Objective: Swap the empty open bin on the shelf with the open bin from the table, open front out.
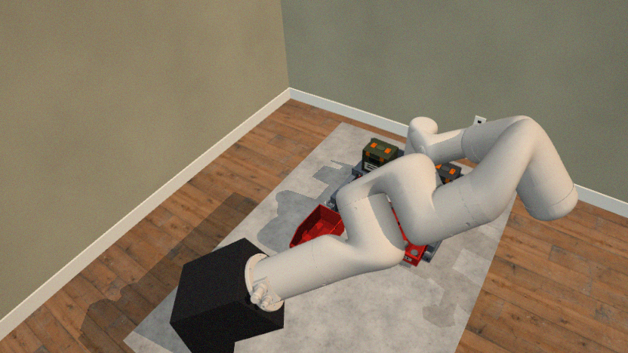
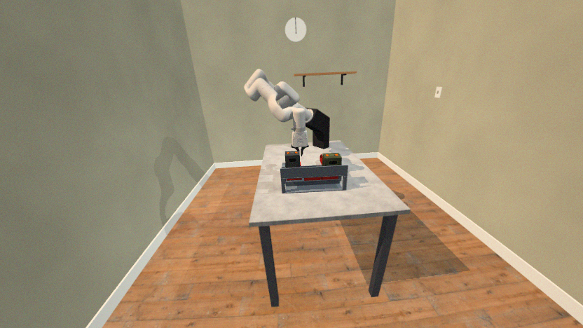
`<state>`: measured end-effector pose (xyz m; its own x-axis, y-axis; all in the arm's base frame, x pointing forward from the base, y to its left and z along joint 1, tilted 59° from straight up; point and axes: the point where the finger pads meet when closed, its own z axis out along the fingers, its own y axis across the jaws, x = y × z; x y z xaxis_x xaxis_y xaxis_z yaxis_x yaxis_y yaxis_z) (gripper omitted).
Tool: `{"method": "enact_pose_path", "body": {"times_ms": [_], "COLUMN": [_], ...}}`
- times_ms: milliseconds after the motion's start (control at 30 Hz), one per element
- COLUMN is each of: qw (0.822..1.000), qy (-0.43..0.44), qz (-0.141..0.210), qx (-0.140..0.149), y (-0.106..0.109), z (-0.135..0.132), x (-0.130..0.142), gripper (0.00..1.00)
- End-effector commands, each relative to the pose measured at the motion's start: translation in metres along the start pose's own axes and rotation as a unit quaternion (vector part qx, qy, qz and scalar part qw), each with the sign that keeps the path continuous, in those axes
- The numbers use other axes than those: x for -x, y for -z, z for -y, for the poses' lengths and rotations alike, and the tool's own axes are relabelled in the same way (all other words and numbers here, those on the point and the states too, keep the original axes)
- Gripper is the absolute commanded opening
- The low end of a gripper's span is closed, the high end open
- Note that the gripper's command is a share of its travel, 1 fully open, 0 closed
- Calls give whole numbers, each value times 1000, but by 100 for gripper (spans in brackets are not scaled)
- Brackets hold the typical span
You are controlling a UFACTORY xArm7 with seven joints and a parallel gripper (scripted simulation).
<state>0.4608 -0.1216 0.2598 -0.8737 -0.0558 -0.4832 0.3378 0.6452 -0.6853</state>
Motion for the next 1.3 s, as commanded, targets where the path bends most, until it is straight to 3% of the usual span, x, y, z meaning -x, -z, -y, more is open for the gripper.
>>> {"method": "enact_pose_path", "body": {"times_ms": [0, 667, 700, 1267], "qw": [1000, 1000, 1000, 1000], "qy": [0, 0, 0, 0], "qz": [2, 2, 2, 2], "qx": [0, 0, 0, 0], "y": [4, 8, 8, 8], "z": [0, 0, 0, 0], "x": [1, 1, 1, 1], "gripper": [10, 10, 0, 0]}}
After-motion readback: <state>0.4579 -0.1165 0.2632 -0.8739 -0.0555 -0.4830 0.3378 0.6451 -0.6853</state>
